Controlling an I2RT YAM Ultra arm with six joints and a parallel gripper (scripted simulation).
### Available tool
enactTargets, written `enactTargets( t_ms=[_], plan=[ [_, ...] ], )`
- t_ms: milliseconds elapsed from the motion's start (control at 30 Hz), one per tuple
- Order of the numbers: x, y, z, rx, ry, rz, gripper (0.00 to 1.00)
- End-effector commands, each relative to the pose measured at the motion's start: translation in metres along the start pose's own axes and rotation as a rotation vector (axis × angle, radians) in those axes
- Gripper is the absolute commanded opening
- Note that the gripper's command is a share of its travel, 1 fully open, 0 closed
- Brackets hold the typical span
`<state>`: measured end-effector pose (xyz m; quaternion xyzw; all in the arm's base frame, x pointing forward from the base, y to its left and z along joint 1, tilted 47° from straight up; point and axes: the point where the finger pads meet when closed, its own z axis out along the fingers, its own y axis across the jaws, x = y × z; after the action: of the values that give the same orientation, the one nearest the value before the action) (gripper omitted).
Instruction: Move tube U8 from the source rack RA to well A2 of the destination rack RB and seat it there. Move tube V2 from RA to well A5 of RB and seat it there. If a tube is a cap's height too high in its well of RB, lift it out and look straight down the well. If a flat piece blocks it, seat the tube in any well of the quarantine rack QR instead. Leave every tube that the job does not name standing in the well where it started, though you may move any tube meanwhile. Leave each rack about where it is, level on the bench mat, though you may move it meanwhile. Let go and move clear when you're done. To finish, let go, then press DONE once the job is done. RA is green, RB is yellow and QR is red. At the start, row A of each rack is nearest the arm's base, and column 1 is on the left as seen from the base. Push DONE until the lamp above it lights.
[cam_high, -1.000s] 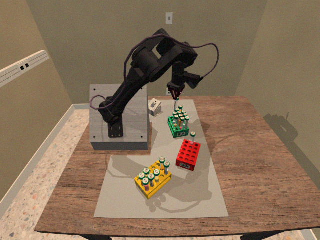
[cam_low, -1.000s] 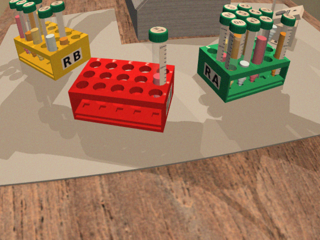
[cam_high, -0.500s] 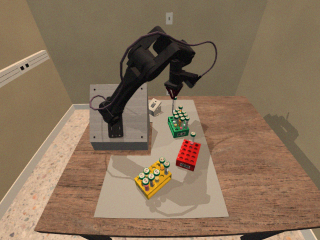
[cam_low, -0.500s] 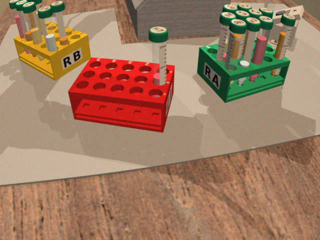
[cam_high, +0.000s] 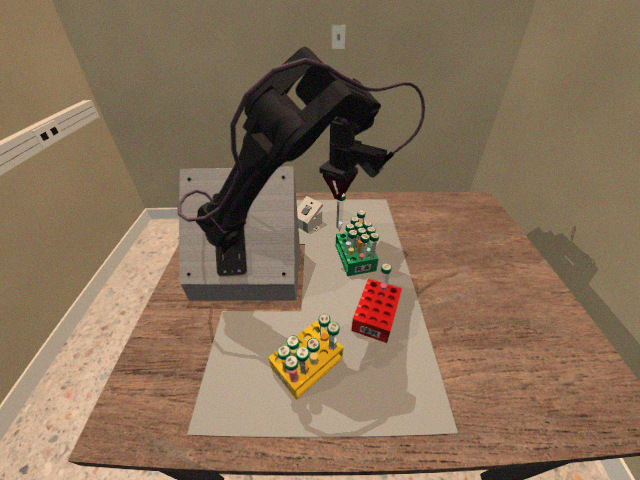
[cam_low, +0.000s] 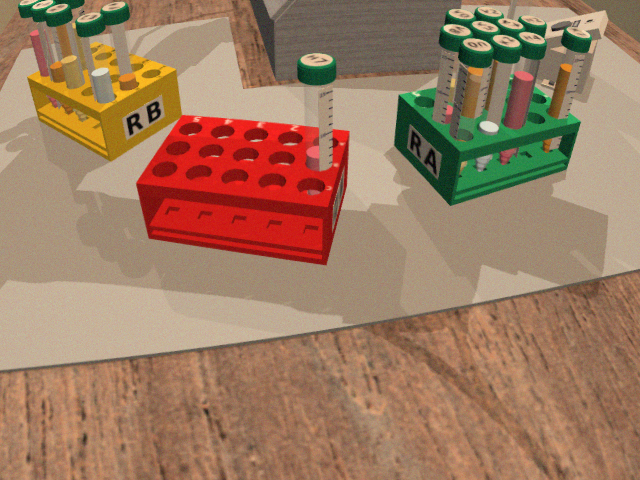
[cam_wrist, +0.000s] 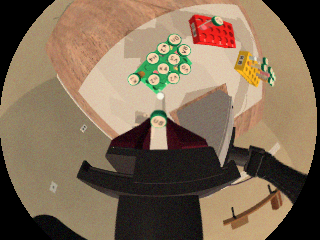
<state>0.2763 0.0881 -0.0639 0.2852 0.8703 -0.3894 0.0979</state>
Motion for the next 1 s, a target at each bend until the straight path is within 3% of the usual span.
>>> enactTargets(
  t_ms=[0,600,967],
  plan=[
    [0.008,-0.004,-0.007,-0.025,-0.008,0.009,0.00],
    [0.026,-0.024,-0.006,-0.022,-0.007,0.007,0.00],
    [0.000,-0.053,-0.003,0.007,-0.011,-0.006,0.00]
  ],
)
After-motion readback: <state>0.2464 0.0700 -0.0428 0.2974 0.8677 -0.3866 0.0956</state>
